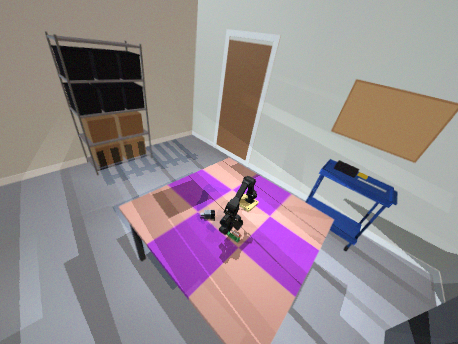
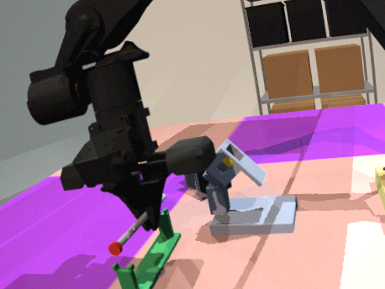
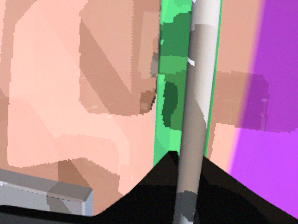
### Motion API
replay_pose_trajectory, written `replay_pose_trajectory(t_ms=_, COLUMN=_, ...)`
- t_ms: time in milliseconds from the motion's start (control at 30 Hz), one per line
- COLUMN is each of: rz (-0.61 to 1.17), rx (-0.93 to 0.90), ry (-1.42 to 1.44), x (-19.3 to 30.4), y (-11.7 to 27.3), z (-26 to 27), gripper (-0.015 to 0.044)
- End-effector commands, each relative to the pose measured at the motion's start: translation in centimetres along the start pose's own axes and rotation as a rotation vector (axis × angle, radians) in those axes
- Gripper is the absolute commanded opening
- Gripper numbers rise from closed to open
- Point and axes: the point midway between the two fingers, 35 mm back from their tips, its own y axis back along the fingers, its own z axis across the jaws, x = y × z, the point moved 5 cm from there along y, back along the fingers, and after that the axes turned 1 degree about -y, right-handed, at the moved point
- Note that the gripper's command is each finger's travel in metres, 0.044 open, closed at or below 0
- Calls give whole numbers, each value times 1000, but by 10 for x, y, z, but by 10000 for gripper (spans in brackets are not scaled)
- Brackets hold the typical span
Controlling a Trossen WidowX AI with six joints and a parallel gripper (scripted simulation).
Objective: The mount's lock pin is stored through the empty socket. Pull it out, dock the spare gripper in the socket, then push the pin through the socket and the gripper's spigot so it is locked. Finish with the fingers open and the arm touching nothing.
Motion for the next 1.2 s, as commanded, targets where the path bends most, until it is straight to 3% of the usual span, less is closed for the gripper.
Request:
replay_pose_trajectory(t_ms=0, rz=1, rx=-2, ry=3, x=1, y=-7, z=1, gripper=0)
replay_pose_trajectory(t_ms=1167, rz=0, rx=2, ry=3, x=2, y=-22, z=1, gripper=0)
